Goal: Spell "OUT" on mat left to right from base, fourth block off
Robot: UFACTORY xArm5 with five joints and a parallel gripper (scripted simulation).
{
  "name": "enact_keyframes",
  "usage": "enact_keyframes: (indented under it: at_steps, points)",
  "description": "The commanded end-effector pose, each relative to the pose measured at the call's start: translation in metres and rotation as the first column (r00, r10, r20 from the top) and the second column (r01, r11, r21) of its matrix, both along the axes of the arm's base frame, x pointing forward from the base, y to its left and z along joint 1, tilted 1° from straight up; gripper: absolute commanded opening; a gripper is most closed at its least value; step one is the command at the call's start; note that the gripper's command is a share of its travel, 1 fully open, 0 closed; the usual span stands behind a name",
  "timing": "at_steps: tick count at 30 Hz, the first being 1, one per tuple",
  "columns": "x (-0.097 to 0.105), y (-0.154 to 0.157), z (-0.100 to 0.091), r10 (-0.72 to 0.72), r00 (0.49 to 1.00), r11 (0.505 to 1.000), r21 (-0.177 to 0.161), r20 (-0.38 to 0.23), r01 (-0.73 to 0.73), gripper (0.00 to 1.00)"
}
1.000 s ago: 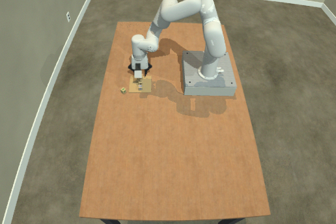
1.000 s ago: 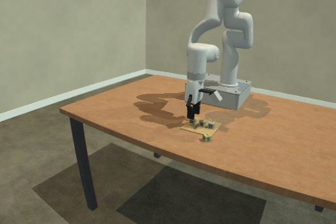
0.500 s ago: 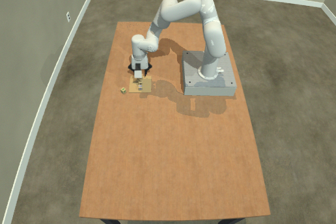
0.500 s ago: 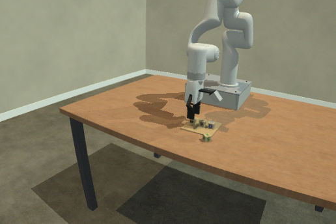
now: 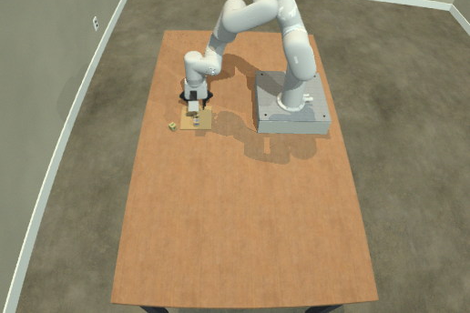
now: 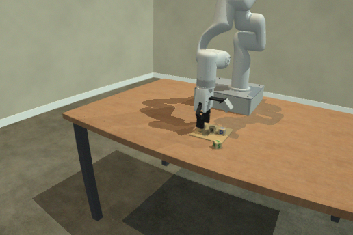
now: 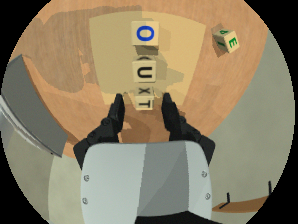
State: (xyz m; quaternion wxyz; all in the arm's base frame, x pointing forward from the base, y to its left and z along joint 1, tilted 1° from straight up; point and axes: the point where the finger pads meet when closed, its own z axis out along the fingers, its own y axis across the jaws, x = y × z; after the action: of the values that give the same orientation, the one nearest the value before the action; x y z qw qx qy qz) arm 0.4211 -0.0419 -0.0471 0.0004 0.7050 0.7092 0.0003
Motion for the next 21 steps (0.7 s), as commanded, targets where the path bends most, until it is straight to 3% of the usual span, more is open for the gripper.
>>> enact_keyframes:
  at_steps: [1, 21]
  points:
    - [0.002, 0.000, -0.003, 0.000, 1.000, 1.000, 0.000, 0.004, 0.000, 0.61]
    - [0.002, 0.000, -0.014, 0.000, 1.000, 1.000, 0.000, 0.004, 0.000, 0.61]
